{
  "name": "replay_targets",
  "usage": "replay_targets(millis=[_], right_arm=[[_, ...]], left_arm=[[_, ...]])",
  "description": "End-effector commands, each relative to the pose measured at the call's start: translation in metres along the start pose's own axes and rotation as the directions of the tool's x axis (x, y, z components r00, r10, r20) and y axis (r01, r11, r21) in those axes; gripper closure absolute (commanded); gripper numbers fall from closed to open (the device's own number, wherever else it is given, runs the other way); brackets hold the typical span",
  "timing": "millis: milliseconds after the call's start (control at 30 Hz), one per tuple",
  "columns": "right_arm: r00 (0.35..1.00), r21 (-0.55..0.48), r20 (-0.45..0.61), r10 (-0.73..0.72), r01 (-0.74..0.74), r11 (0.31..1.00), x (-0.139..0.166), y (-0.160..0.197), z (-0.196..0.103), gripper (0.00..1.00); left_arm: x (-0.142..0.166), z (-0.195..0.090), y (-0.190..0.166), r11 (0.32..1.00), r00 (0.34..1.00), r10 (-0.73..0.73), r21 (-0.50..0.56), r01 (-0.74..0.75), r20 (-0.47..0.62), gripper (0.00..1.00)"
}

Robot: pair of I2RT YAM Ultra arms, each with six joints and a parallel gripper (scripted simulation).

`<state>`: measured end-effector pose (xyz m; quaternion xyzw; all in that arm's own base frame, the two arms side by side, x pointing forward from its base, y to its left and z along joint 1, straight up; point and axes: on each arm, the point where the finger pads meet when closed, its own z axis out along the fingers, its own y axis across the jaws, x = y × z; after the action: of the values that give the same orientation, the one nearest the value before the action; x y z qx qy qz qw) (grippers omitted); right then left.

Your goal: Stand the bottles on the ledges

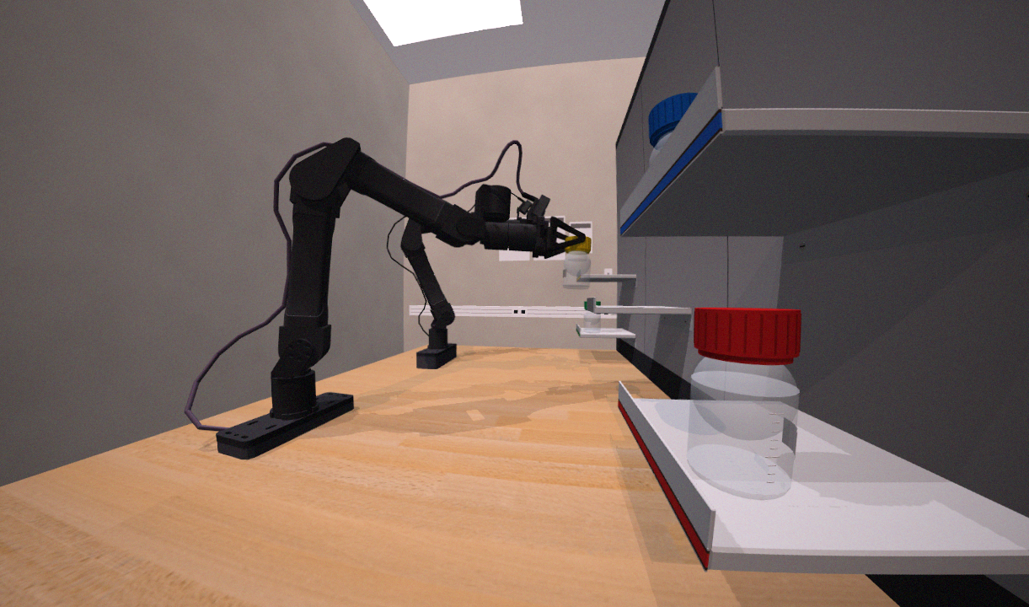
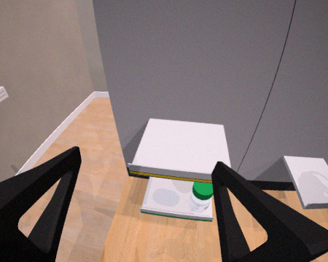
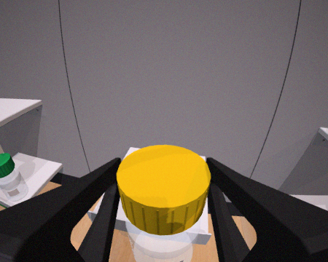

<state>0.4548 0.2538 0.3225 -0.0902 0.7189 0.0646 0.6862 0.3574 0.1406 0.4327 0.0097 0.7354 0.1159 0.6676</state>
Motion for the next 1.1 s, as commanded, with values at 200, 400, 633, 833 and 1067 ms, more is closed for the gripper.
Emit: replay_targets(millis=[200,400,633,833,1067], right_arm=[[0.998,-0.056,0.065,0.024,-0.021,0.998,-0.017,0.006,-0.005,0.5],[0.997,-0.056,0.075,0.029,-0.025,0.998,-0.023,0.006,-0.005,0.5],[0.994,-0.066,0.105,0.043,-0.036,0.997,-0.039,0.007,-0.008,0.5],[0.995,-0.063,0.093,0.038,-0.032,0.997,-0.047,0.008,-0.012,0.5],[0.994,-0.073,0.099,0.04,-0.033,0.997,-0.046,0.01,-0.009,0.5]], left_arm=[[-0.001,-0.001,0.0,1.0,1.0,-0.003,0.003,0.003,-0.013,0.0],[-0.001,-0.001,0.0,1.0,1.0,-0.003,0.003,0.003,-0.013,0.0],[-0.001,-0.001,0.0,1.0,1.0,-0.003,0.003,0.003,-0.013,0.0],[-0.001,-0.001,0.0,1.0,1.0,-0.003,0.003,0.003,-0.013,0.0],[-0.001,-0.001,0.0,1.0,1.0,-0.003,0.003,0.003,-0.013,0.0]])
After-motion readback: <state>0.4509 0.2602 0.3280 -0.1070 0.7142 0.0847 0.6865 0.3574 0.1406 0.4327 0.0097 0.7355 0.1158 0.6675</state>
